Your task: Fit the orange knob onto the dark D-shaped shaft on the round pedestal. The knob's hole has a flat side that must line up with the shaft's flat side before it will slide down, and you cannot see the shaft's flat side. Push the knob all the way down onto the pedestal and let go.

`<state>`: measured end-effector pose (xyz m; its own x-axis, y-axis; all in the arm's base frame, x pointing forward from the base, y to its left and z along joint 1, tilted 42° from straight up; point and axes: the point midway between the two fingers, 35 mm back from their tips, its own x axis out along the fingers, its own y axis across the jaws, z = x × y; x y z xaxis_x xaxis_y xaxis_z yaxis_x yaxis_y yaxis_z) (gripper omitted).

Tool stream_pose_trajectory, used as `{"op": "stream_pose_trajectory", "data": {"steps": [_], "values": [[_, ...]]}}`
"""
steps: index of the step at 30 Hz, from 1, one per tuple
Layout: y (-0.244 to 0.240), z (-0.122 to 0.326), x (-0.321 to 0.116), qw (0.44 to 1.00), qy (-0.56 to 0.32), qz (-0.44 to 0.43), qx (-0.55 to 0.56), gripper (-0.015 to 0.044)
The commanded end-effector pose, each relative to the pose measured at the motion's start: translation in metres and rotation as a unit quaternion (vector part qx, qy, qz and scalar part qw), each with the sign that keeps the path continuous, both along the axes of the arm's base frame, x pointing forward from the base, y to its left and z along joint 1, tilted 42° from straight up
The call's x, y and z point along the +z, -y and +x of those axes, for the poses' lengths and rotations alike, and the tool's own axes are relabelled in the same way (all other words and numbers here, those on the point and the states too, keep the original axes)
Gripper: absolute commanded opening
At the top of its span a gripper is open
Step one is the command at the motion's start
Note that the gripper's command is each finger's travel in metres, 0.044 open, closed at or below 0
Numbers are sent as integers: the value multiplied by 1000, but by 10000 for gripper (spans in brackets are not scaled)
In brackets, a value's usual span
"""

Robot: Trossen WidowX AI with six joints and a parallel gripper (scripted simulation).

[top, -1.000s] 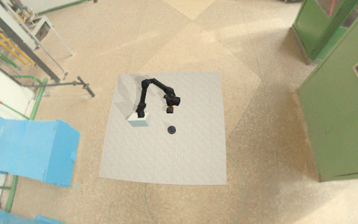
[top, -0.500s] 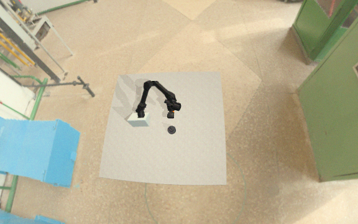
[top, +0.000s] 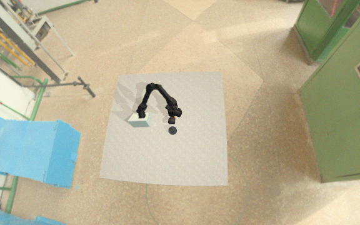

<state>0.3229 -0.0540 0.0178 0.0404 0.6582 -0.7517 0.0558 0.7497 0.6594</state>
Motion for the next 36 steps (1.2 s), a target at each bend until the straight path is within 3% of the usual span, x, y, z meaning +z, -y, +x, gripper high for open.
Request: {"op": "stream_pose_trajectory", "data": {"steps": [1, 25, 36], "values": [[10, -2, -13, 1000, 0, -2, -1, 0], [46, -18, -78, 1000, -1, 0, 0, 0], [34, -18, -95, 1000, -1, 0, 0, 0]]}}
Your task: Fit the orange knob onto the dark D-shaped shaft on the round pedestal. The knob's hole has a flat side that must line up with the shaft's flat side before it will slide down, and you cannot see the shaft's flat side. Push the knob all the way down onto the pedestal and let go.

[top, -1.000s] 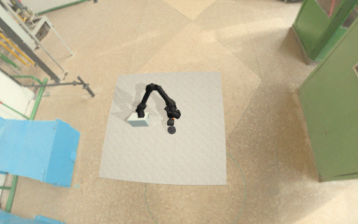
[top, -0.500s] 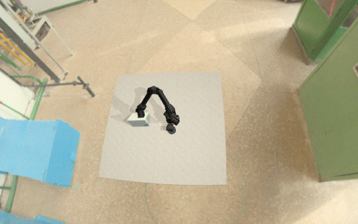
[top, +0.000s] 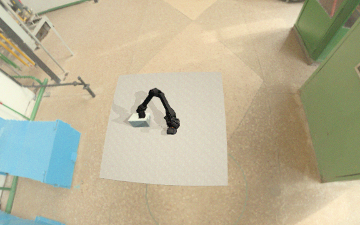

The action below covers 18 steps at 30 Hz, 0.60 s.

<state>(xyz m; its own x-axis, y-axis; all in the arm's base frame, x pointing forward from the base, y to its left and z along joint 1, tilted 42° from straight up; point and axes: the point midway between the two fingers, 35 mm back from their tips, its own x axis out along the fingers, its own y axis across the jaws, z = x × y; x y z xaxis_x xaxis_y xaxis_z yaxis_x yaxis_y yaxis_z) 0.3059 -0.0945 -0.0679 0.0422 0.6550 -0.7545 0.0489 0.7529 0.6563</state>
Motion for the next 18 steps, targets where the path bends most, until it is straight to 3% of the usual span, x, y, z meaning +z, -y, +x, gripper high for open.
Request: {"op": "stream_pose_trajectory", "data": {"steps": [1, 18], "values": [[-9, -1, -12, 1000, -3, 3, -2, 0], [-9, 1, -13, 1000, -1, 3, 1, 0]]}}
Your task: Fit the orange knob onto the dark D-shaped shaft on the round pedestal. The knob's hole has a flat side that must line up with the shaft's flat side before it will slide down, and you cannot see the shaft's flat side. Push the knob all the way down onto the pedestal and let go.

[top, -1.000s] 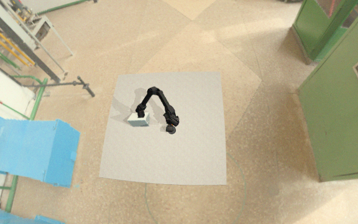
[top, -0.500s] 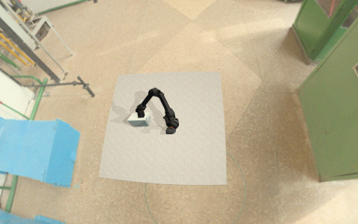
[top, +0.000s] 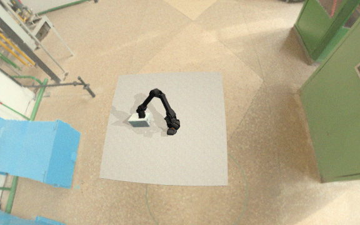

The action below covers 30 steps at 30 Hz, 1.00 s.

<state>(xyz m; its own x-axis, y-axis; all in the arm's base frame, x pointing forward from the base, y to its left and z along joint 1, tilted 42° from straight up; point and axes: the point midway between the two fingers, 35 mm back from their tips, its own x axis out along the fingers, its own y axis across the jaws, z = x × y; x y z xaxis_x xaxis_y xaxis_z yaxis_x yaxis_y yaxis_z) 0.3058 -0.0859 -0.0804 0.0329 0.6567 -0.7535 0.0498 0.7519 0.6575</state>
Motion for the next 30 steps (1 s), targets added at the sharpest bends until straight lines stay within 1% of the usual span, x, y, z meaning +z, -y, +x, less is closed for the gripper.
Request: {"op": "stream_pose_trajectory", "data": {"steps": [1, 20, 23, 27, 30], "values": [[-1, 2, -1, 1000, 3, 2, -1, 0], [-1, -2, 4, 1000, 3, 2, -1, 0], [0, -2, 4, 1000, 21, 1, 19, 0], [0, -2, 5, 995, 68, -2, 73, 0], [0, -1, 6, 994, 72, -2, 77, 0]]}}
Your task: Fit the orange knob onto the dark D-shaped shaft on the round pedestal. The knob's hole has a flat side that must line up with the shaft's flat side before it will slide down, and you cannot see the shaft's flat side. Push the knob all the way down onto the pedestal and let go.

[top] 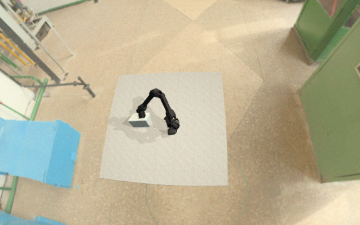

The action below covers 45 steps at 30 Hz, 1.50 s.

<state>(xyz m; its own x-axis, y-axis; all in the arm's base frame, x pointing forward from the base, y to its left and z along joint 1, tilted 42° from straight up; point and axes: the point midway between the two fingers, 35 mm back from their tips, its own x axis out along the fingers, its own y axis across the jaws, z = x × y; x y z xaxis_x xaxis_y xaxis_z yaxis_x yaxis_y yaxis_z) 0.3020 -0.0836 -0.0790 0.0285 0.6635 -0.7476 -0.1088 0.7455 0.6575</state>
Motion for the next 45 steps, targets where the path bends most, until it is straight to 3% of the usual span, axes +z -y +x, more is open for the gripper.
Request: {"op": "stream_pose_trajectory", "data": {"steps": [1, 45], "values": [[3, 3, 4, 1000, 21, -4, 16, 0], [4, 3, 3, 1000, 21, -4, 16, 0]]}}
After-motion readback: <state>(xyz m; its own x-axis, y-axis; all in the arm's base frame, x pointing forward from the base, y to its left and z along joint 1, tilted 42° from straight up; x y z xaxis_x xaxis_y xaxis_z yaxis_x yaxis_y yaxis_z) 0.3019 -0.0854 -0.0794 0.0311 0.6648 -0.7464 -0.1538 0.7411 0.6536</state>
